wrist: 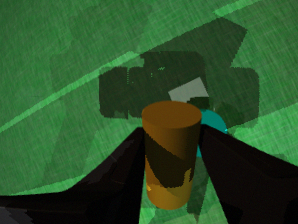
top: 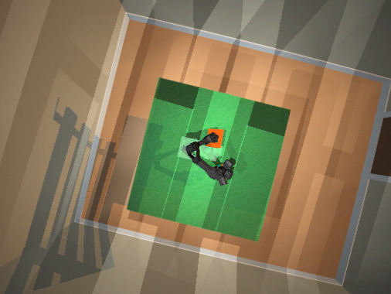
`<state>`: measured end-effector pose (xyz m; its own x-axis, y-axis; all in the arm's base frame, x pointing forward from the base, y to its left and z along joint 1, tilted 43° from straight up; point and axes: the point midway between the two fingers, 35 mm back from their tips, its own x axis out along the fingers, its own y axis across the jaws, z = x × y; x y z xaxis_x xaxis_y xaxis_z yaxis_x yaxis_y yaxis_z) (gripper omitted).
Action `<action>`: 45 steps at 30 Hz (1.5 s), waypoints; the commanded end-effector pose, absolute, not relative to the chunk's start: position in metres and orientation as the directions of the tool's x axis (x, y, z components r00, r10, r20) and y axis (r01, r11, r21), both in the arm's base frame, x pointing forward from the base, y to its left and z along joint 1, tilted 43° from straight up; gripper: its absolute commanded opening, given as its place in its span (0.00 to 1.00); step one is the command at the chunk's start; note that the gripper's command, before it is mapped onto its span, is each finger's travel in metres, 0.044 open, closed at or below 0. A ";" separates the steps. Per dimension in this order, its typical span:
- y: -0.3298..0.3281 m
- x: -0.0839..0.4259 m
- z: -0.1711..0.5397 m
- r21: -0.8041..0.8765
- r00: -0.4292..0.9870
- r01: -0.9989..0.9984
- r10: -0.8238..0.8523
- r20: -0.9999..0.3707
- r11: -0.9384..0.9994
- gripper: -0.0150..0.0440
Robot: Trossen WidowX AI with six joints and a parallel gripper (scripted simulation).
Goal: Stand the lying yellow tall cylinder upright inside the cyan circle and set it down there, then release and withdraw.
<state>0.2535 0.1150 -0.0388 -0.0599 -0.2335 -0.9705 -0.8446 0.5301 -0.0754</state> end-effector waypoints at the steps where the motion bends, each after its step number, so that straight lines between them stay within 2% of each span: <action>1: 0.114 0.254 -0.039 -0.064 -0.054 -0.844 -0.204 -0.977 0.532 0.43; 45: 0.111 0.256 -0.041 -0.001 0.059 -0.858 0.098 -0.993 0.513 0.43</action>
<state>0.2552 0.1113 -0.0422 0.0481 0.0768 -0.9959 -0.8561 0.5168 -0.0015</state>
